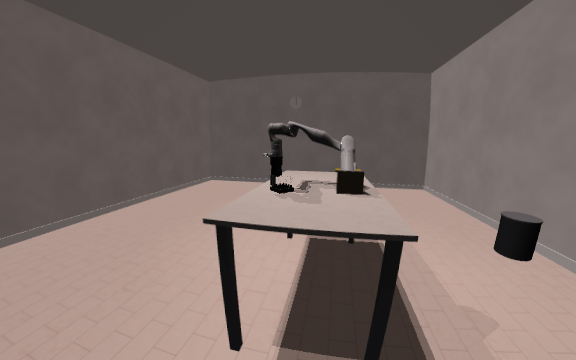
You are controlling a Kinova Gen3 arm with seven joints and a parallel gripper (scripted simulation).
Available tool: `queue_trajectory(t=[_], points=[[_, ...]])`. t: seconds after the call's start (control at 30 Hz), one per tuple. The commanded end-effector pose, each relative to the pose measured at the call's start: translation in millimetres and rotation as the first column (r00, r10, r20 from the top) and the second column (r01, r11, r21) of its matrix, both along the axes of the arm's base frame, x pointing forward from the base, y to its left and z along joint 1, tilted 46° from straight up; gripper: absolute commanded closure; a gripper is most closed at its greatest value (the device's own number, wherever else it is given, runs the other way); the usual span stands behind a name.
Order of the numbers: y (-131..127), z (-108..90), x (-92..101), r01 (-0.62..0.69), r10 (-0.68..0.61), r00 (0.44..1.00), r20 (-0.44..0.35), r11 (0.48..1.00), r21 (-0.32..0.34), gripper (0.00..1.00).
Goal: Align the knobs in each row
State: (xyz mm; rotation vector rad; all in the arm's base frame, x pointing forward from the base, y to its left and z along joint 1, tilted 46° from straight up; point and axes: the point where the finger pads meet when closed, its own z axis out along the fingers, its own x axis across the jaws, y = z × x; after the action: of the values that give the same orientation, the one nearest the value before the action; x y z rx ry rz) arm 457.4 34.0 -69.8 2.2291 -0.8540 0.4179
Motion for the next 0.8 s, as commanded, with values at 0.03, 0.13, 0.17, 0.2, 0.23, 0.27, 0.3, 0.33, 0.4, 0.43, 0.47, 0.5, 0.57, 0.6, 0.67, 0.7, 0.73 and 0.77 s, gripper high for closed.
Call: queue_trajectory(t=[0.03, 0.13, 0.17, 0.2, 0.23, 0.27, 0.3, 0.33, 0.4, 0.43, 0.47, 0.5, 0.57, 0.6, 0.67, 0.7, 0.73, 0.77], points=[[1.0, 0.5, 0.4, -0.001, 0.001, 1.0, 0.001, 1.0, 0.001, 0.54], [1.0, 0.5, 0.4, -0.001, 0.001, 1.0, 0.001, 1.0, 0.001, 0.54], [1.0, 0.5, 0.4, -0.001, 0.001, 1.0, 0.001, 1.0, 0.001, 0.54], [1.0, 0.5, 0.4, -0.001, 0.001, 1.0, 0.001, 1.0, 0.001, 0.54], [1.0, 0.5, 0.4, -0.001, 0.001, 1.0, 0.001, 1.0, 0.001, 0.54], [1.0, 0.5, 0.4, -0.001, 0.001, 1.0, 0.001, 1.0, 0.001, 0.54], [1.0, 0.5, 0.4, -0.001, 0.001, 1.0, 0.001, 1.0, 0.001, 0.54], [1.0, 0.5, 0.4, -0.001, 0.001, 1.0, 0.001, 1.0, 0.001, 0.54], [1.0, 0.5, 0.4, -0.001, 0.001, 1.0, 0.001, 1.0, 0.001, 0.54], [1.0, 0.5, 0.4, -0.001, 0.001, 1.0, 0.001, 1.0, 0.001, 0.54], [1.0, 0.5, 0.4, -0.001, 0.001, 1.0, 0.001, 1.0, 0.001, 0.54], [1.0, 0.5, 0.4, -0.001, 0.001, 1.0, 0.001, 1.0, 0.001, 0.54], [1.0, 0.5, 0.4, -0.001, 0.001, 1.0, 0.001, 1.0, 0.001, 0.54], [1.0, 0.5, 0.4, -0.001, 0.001, 1.0, 0.001, 1.0, 0.001, 0.54], [1.0, 0.5, 0.4, -0.001, 0.001, 1.0, 0.001, 1.0, 0.001, 0.7], [1.0, 0.5, 0.4, -0.001, 0.001, 1.0, 0.001, 1.0, 0.001, 0.7], [1.0, 0.5, 0.4, -0.001, 0.001, 1.0, 0.001, 1.0, 0.001, 0.7], [1.0, 0.5, 0.4, -0.001, 0.001, 1.0, 0.001, 1.0, 0.001, 0.7]])
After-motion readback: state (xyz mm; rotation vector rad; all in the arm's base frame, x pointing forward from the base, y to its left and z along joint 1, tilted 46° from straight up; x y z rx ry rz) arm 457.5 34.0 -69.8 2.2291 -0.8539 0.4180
